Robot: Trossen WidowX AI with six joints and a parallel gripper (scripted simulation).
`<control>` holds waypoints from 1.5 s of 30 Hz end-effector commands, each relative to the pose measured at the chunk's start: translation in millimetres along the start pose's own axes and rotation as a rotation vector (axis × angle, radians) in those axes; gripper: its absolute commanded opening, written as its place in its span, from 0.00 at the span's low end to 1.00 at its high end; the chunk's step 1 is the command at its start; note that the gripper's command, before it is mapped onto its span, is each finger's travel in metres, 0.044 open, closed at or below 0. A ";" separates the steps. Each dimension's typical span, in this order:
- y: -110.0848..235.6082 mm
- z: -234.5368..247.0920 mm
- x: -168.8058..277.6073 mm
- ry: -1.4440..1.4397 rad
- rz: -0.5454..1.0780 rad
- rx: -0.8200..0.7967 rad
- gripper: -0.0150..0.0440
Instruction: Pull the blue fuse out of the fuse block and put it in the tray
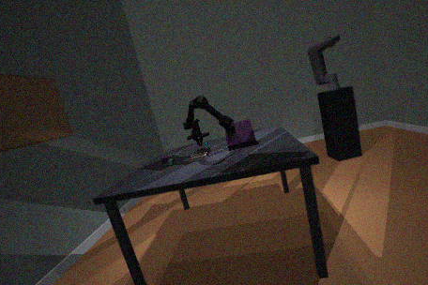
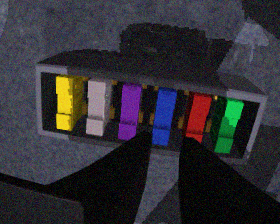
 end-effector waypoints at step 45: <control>-30.3 1.6 0.0 -0.007 -0.008 -0.002 0.36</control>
Point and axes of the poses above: the point midway between the two fingers, 35 mm back from their tips, its own y axis back along the fingers, its own z axis across the jaws, x = y × z, the point moved 5 cm from there along y, back along the fingers, and after that the axes turned 4 degrees about -y, right-handed, at the moved point
